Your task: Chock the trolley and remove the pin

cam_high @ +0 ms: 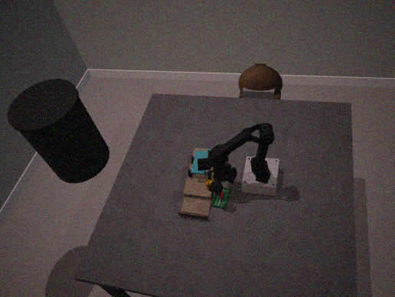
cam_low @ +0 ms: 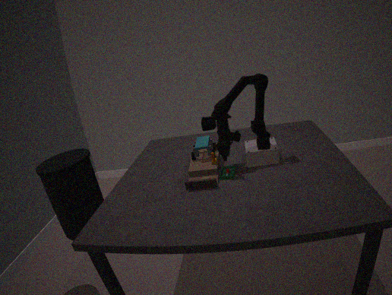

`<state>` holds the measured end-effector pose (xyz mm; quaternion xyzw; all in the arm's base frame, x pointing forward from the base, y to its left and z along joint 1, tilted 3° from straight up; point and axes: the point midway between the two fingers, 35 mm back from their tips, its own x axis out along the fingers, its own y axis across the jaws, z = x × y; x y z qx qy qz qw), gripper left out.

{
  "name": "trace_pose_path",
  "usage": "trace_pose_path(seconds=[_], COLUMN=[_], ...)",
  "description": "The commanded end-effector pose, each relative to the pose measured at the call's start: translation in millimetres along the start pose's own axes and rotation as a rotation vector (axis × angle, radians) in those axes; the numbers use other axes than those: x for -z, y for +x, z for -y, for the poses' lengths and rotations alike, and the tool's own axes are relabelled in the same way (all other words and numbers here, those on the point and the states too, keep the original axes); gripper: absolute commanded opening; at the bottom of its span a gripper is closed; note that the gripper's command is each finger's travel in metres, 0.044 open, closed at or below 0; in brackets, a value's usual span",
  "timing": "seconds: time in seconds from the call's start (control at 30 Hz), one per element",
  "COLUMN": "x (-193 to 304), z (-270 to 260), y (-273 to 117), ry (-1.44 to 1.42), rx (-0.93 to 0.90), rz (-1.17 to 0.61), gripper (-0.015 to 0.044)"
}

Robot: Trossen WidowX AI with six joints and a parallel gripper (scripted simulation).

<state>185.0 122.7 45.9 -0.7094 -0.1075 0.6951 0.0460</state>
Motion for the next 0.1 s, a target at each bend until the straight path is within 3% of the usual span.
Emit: trace_pose_path(seconds=[0.0, 0.07], x=[1.0, 1.3], z=[3.7, 5.2], y=[-13.5, -20.0], ry=[-0.005, -0.005], rx=[0.008, 0.008], rz=[-0.006, -0.006], gripper=[0.044, 0.044])
